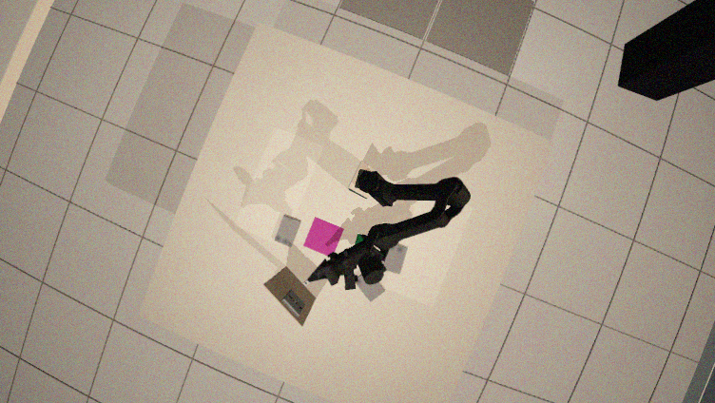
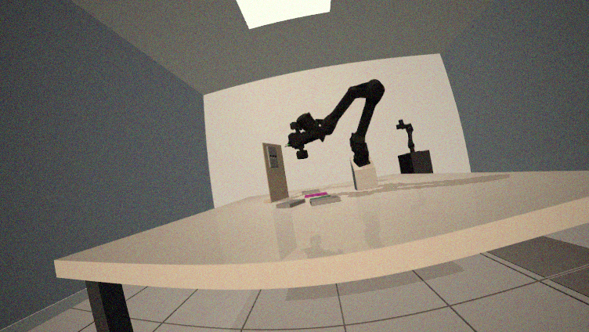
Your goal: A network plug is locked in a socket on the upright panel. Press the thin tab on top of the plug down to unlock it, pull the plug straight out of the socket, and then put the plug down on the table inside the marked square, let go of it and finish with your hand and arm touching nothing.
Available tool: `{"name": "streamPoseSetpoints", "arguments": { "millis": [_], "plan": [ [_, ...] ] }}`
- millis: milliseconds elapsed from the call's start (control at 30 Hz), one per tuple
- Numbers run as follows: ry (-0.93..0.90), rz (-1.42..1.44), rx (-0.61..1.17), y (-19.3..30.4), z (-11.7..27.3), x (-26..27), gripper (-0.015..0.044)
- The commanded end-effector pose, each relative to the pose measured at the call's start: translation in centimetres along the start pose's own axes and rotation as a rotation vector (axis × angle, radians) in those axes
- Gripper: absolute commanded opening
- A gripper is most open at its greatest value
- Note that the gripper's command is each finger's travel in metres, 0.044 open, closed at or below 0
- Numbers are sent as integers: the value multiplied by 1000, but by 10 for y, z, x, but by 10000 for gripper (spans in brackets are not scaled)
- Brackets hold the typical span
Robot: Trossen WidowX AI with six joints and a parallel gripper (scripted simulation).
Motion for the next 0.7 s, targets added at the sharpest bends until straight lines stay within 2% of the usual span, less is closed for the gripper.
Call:
{"name": "streamPoseSetpoints", "arguments": {
  "millis": [0,667],
  "plan": [
    [-84,56,17,14,-6,13,0],
    [-562,242,-27,79,-13,84,0]
  ]
}}
Point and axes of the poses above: the point midway between the two fingers, 35 mm back from their tips, its own z axis back along the fingers, its own x axis across the jaws, y = z × x, the point moved 3 cm from there along z, back along the fingers, and after that the axes turned 10 degrees about -z, right-handed, at the moved point
